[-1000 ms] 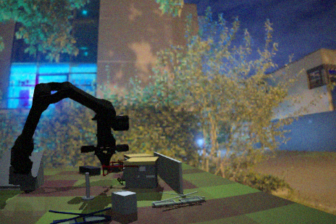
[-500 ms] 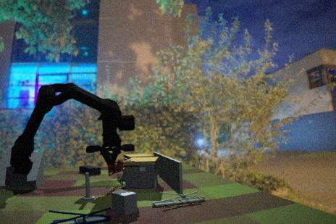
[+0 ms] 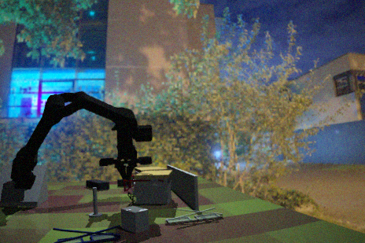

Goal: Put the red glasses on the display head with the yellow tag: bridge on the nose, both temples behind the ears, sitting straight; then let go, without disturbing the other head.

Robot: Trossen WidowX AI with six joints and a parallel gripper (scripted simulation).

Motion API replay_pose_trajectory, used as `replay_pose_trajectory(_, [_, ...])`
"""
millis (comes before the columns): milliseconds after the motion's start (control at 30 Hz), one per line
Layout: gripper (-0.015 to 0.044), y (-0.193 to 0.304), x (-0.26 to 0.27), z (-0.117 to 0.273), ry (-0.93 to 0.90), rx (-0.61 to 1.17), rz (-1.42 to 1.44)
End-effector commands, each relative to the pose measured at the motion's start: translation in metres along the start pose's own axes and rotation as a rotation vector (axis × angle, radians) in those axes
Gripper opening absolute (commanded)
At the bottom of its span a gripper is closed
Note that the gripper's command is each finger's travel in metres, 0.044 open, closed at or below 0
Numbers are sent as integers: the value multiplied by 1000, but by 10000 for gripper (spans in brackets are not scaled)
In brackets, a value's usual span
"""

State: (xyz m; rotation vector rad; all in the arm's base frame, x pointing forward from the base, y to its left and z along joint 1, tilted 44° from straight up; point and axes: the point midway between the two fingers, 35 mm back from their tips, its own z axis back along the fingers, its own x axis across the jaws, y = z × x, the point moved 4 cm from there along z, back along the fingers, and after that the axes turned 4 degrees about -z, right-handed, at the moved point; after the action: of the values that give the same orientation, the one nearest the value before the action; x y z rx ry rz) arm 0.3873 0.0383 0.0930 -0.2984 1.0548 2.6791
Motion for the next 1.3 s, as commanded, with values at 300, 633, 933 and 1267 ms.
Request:
replay_pose_trajectory(300, [0, -1, -6, -1, 1, 5, 8])
replay_pose_trajectory(633, [0, -1, -6, -3, 1, 5, 8])
replay_pose_trajectory(933, [0, -1, -6, -5, 1, 5, 8])
replay_pose_trajectory(1267, [26, -1, -6, -7, -1, 1, 1])
